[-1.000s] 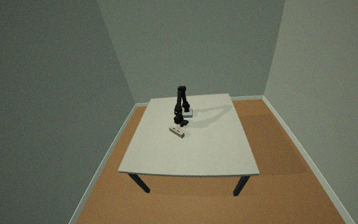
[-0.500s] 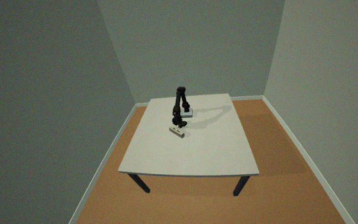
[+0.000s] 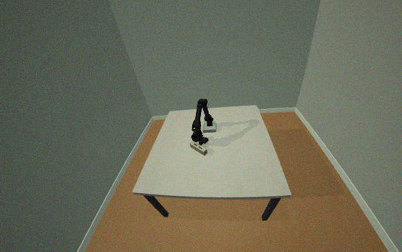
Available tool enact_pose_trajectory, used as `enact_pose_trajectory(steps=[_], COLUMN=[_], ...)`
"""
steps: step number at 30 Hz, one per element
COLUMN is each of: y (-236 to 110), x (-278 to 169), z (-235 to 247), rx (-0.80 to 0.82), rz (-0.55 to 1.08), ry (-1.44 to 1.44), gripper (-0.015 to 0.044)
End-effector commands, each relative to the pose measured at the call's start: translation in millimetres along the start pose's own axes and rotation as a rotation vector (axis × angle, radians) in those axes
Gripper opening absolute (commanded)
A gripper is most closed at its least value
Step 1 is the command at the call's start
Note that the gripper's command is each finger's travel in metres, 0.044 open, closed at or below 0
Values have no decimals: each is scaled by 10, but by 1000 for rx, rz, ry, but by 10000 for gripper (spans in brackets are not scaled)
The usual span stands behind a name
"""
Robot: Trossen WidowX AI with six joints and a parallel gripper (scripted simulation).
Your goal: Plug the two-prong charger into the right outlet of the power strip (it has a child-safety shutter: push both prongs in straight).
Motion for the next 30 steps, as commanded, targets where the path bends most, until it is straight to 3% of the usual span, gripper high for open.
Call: enact_pose_trajectory(steps=[1,30], y=[-15,-24], x=[59,89], z=[5,9], rx=[-1,0], rz=[-8,-8], ry=[-3,-3], gripper=[0,0])
Point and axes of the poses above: the point midway between the two fingers, 35 mm back from their tips, its own y axis out along the fingers, its own z axis across the jaws, x = y × z, the point moved 8 cm from there along -y, back along the fingers, and after that the axes turned 11 degrees about y, right-handed, at the moved point
